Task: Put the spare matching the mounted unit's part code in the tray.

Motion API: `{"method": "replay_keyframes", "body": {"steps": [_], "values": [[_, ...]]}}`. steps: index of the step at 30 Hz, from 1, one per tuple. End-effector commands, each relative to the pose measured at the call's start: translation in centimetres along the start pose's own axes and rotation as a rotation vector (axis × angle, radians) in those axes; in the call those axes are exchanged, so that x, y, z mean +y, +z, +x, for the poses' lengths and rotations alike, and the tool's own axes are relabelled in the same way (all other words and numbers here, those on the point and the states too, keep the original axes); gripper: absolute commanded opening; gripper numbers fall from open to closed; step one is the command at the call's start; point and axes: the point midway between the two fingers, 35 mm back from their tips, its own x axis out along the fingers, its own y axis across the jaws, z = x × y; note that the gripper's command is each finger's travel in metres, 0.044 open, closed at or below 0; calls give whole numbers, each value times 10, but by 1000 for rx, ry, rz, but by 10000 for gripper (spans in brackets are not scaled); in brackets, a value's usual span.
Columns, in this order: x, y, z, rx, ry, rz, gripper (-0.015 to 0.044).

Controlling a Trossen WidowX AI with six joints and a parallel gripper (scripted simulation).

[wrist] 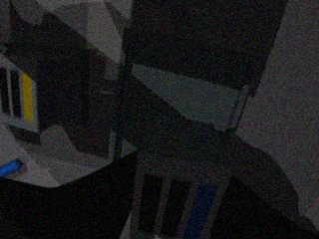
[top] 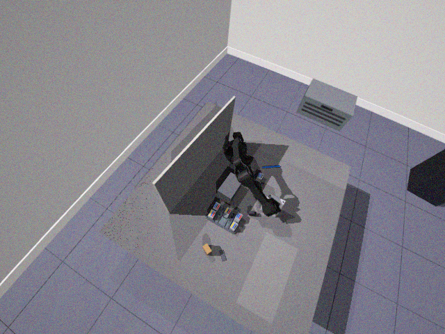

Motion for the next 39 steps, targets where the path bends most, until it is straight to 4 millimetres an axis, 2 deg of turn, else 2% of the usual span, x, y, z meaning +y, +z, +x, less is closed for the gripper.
{"method": "replay_keyframes", "body": {"steps": [1,39], "values": [[2,1,6,-6,1,6,0],[6,5,36,-11,2,6,0]]}}
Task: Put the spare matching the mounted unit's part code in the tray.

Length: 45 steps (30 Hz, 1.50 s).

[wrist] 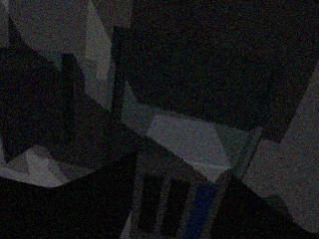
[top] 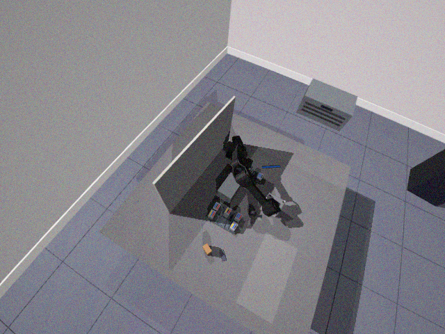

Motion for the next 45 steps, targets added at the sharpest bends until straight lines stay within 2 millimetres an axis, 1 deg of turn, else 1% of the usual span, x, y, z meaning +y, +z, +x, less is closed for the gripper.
{"method": "replay_keyframes", "body": {"steps": [1,2,18,20,21,22,25,27,28,45], "values": [[2,1,4,-6,1,7,0],[0,0,1,0,0,0,26],[0,0,1,0,0,0,440],[0,0,-2,0,0,0,440],[-1,-1,-11,1,0,1,440],[-2,-2,-25,2,0,2,440],[-1,-2,-80,2,2,7,440],[1,-1,-103,0,2,8,440],[2,-1,-107,-1,3,8,440],[1,-3,-105,4,-14,14,440]]}}
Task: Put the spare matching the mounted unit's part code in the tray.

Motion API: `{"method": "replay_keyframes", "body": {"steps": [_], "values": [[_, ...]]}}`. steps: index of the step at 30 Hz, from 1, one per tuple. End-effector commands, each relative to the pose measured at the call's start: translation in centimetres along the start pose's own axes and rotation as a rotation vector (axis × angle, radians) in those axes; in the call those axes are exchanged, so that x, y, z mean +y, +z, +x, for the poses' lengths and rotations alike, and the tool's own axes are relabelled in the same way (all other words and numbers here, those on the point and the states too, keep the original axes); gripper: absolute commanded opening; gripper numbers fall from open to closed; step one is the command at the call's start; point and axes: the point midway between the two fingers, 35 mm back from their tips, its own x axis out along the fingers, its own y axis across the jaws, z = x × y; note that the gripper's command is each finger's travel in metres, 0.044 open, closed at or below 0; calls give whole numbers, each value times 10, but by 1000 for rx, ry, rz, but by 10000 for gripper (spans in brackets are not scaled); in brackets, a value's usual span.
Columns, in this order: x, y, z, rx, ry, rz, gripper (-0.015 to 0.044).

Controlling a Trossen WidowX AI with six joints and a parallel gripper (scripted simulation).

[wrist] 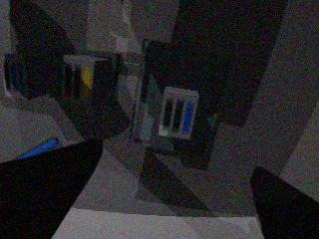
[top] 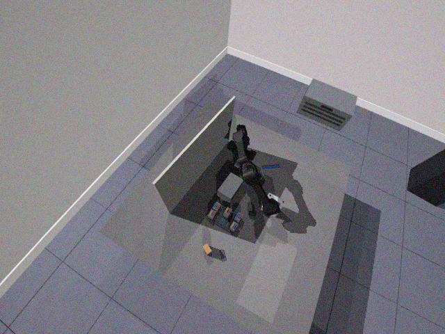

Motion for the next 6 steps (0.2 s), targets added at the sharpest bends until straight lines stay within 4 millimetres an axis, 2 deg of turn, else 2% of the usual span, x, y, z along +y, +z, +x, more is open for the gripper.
{"method": "replay_keyframes", "body": {"steps": [1,6], "values": [[0,0,0,0,-2,3,440],[0,0,0,0,-2,3,440]]}}
